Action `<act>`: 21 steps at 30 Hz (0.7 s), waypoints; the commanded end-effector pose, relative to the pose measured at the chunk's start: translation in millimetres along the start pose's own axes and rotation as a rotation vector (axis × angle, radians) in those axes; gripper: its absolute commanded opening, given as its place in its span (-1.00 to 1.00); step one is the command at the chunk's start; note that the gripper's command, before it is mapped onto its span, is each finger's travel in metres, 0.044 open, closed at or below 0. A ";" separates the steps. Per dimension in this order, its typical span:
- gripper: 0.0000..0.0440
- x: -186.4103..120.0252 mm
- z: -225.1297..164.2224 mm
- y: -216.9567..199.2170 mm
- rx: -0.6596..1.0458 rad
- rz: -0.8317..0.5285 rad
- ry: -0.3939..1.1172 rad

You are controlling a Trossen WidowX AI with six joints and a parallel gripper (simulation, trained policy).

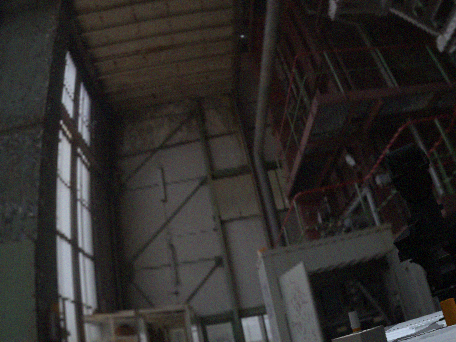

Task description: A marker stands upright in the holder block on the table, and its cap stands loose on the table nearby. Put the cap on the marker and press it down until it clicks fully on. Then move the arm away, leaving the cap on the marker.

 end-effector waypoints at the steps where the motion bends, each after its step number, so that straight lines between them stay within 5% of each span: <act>1: 0.35 5.0 1.6 -3.8 0.001 -0.006 0.025; 21: 0.22 29.6 -0.3 -18.0 -0.016 -0.033 0.108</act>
Point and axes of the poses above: the point midway between the two fingers, 35 mm back from their tips, its own x axis out along the fingers, its own y axis across the jaws, z = x × y, the point moved 5 cm from there along -x, back along the fingers, and after that the axes turned 13 degrees about -x, right-handed, at the moved point
